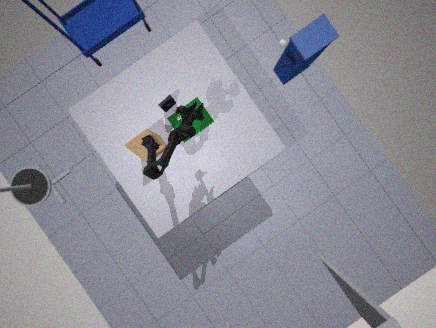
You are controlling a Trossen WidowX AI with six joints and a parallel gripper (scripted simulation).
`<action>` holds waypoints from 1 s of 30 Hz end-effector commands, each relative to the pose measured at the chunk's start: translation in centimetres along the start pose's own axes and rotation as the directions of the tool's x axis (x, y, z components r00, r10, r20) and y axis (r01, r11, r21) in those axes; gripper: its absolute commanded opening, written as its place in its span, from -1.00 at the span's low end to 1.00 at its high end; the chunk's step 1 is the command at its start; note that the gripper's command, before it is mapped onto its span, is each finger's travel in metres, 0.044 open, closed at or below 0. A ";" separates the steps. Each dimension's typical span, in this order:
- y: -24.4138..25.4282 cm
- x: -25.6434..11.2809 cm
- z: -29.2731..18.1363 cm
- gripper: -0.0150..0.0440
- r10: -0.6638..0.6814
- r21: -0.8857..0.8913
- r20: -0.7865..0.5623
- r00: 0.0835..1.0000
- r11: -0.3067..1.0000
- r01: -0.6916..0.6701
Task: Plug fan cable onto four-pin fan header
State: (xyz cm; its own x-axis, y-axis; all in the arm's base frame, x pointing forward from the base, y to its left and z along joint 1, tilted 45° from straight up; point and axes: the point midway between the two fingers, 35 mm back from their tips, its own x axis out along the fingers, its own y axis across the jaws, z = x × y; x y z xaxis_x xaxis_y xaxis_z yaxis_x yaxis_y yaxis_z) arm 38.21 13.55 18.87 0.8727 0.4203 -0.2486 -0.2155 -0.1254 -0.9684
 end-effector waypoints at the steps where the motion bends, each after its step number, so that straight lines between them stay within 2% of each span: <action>1: 0.0 0.0 0.0 0.95 0.000 0.000 0.000 1.000 1.000 0.000; 3: 0.2 0.1 0.0 1.00 0.012 0.017 -0.004 1.000 1.000 -0.012; 6: 3.5 0.9 -0.4 1.00 0.185 0.254 -0.062 0.981 0.953 -0.163; 9: 7.7 1.0 -0.7 1.00 0.400 0.522 -0.138 0.906 0.807 -0.277; 11: 10.3 0.4 -0.9 1.00 0.528 0.666 -0.190 0.828 0.689 -0.286; 14: 13.5 -1.2 -1.2 1.00 0.685 0.820 -0.274 0.675 0.534 -0.208; 17: 15.8 -3.5 -1.7 1.00 0.787 0.892 -0.368 0.495 0.449 -0.052; 20: 17.0 -6.0 -2.3 1.00 0.828 0.882 -0.470 0.307 0.451 0.133; 24: 16.9 -9.4 -3.2 1.00 0.785 0.755 -0.614 0.077 0.556 0.349; 26: 16.4 -10.3 -3.5 1.00 0.750 0.690 -0.662 0.015 0.601 0.403; 30: 16.4 -10.4 -3.5 1.00 0.745 0.682 -0.667 0.008 0.607 0.409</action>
State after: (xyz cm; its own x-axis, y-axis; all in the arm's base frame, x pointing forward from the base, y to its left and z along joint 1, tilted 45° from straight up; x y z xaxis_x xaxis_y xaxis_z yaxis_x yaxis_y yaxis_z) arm 28.11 5.15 4.21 0.1881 -0.5547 -0.8105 -0.2219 0.7799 -0.5852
